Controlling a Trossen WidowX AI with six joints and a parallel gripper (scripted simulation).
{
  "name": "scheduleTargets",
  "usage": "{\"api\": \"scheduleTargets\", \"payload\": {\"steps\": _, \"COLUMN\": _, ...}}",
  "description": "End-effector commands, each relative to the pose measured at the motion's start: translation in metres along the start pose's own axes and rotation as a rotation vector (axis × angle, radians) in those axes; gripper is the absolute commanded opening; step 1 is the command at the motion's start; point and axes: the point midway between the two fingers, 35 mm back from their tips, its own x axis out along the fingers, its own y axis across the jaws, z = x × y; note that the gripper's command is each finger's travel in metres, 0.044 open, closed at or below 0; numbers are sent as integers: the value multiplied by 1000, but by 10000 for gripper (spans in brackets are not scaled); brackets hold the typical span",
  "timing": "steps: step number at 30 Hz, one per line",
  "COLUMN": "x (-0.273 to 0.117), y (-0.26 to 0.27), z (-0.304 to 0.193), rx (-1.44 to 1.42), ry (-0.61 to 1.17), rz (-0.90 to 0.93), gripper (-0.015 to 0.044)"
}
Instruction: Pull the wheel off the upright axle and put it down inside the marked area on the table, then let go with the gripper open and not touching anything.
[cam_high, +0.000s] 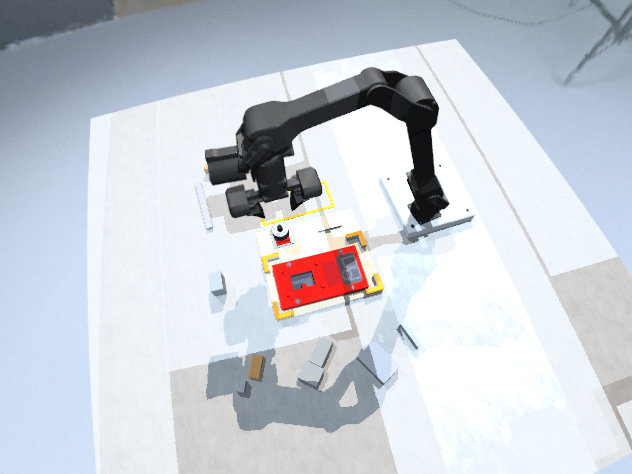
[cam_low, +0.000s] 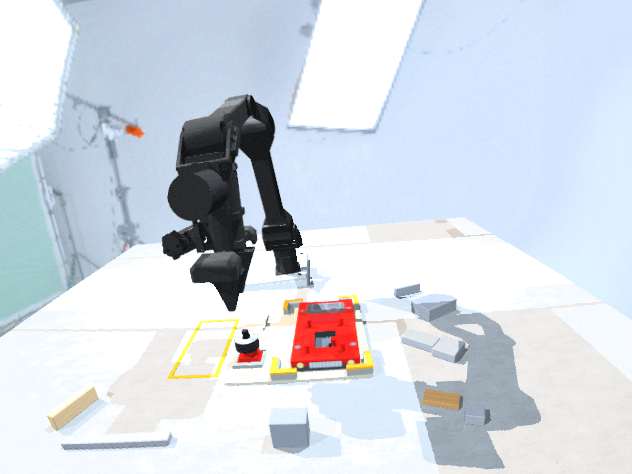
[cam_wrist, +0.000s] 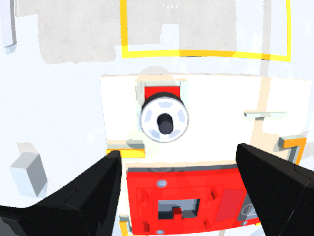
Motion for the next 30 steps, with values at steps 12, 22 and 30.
{"api": "scheduleTargets", "payload": {"steps": 12, "x": 40, "y": 7, "z": -7, "rx": 1, "ry": 10, "rz": -4, "gripper": 300}}
{"api": "scheduleTargets", "payload": {"steps": 22, "x": 73, "y": 3, "z": -6, "rx": 5, "ry": 6, "rz": -14, "gripper": 274}}
{"api": "scheduleTargets", "payload": {"steps": 30, "x": 73, "y": 3, "z": -6, "rx": 5, "ry": 6, "rz": -14, "gripper": 181}}
